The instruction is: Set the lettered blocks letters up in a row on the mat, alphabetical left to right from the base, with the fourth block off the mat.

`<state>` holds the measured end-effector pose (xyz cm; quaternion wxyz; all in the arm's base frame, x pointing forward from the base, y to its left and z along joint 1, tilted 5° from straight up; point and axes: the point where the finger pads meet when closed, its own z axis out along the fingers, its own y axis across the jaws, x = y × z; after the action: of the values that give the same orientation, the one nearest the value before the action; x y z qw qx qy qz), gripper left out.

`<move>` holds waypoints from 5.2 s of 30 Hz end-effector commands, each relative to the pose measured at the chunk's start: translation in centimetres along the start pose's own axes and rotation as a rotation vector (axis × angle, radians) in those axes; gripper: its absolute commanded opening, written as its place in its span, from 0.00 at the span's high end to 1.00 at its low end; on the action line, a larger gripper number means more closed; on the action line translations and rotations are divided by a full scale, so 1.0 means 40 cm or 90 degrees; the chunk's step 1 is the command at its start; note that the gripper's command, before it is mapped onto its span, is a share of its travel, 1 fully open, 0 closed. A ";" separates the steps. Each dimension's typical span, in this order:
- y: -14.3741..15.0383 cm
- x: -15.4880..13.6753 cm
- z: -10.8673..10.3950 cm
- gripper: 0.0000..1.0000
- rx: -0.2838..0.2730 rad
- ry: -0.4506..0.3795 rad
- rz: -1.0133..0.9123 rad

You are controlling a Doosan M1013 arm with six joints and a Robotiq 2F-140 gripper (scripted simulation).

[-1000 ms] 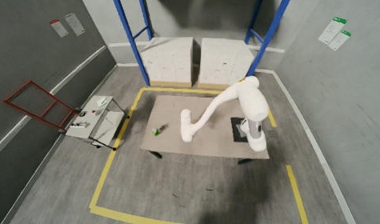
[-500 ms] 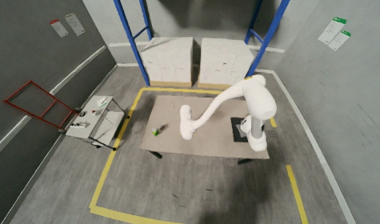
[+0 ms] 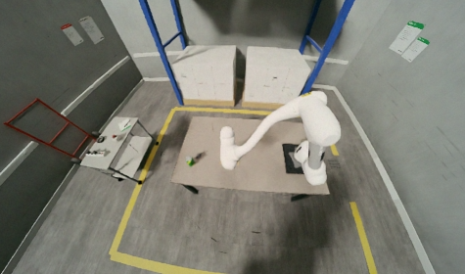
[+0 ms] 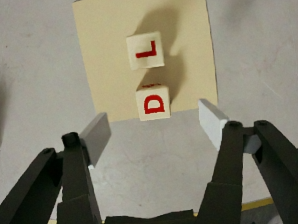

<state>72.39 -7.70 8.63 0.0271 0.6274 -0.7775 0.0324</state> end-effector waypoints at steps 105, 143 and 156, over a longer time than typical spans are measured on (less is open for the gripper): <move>0.925 1.328 -0.025 0.45 0.000 -0.001 1.328; 0.923 1.328 0.014 0.45 0.000 -0.001 1.328; 0.922 1.328 0.061 0.45 0.000 -0.001 1.328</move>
<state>25.09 -51.85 9.99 -0.0144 -0.3555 -0.9337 0.0390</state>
